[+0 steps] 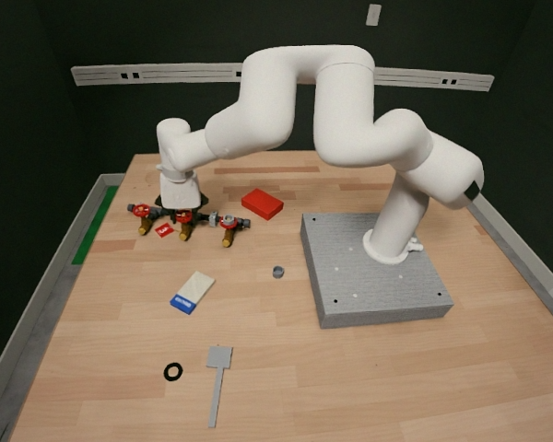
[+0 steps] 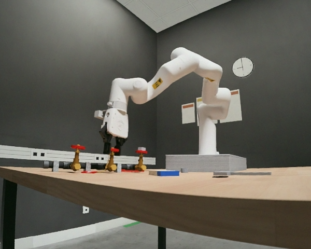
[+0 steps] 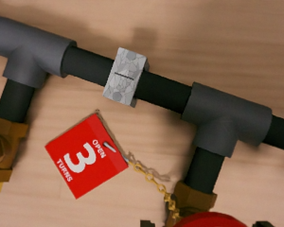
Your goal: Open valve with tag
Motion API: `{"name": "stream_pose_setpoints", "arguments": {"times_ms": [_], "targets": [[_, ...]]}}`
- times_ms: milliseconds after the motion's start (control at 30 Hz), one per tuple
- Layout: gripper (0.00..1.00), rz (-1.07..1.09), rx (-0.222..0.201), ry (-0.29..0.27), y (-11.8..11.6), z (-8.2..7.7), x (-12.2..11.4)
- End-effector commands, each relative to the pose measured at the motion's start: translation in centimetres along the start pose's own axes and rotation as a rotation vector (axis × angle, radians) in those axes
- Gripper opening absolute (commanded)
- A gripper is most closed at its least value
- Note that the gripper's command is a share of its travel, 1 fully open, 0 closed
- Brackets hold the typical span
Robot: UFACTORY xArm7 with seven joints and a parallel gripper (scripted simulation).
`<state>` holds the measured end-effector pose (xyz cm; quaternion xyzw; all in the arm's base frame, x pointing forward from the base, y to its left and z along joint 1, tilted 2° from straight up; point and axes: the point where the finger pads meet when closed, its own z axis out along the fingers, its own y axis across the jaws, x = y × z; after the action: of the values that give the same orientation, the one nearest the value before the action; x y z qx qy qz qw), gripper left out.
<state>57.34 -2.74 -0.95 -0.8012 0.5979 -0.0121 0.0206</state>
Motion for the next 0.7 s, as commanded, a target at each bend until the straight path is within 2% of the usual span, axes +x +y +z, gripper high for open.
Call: {"name": "stream_pose_setpoints", "arguments": {"times_ms": [0, 667], "targets": [[0.0, 0.0, 0.005, 0.002, -0.18, -0.21, 0.09], [0.0, -0.034, 0.005, 0.002, -0.18, -0.21, 0.09]]}}
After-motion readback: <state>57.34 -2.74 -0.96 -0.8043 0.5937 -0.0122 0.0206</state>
